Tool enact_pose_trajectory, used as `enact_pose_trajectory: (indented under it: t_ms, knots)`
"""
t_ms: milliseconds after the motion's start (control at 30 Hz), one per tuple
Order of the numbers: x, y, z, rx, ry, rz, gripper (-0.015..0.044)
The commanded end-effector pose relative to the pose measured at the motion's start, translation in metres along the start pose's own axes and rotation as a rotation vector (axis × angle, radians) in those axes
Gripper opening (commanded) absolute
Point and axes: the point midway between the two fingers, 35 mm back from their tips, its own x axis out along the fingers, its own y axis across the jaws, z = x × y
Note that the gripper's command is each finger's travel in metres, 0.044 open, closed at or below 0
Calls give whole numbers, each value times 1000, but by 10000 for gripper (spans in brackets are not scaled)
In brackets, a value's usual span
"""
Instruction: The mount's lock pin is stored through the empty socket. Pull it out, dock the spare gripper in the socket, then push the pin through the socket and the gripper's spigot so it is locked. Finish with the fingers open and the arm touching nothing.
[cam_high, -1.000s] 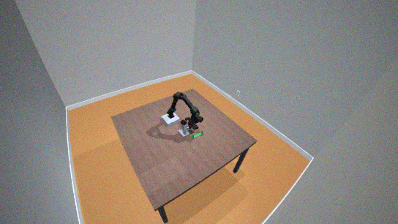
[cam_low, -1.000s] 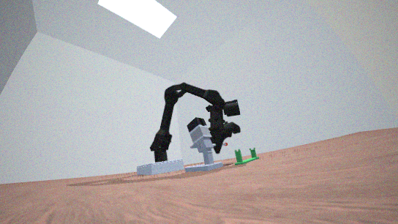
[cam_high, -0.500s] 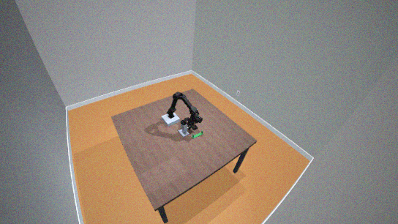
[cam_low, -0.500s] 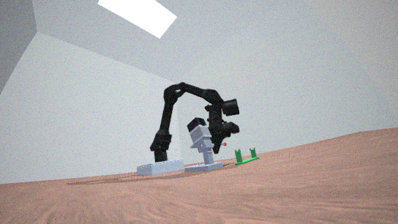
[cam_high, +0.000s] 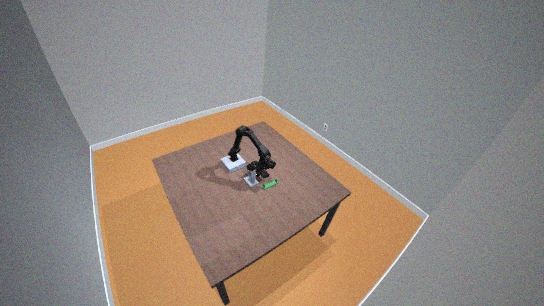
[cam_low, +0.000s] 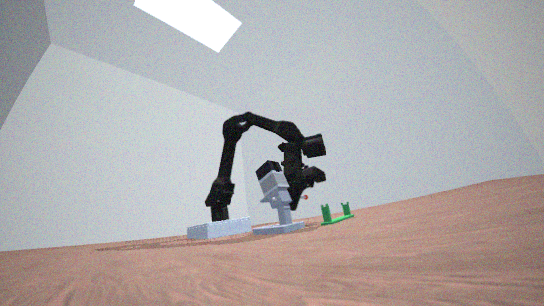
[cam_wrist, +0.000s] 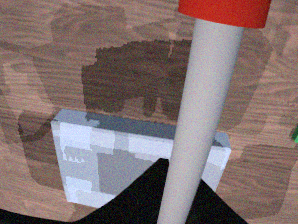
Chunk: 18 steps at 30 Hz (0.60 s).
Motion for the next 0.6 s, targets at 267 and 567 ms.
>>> enact_pose_trajectory:
  t_ms: [267, 567]
  knots:
    - [1, 0, -3, 1, 0, 2, 53]
    - [1, 0, -3, 1, 0, 2, 200]
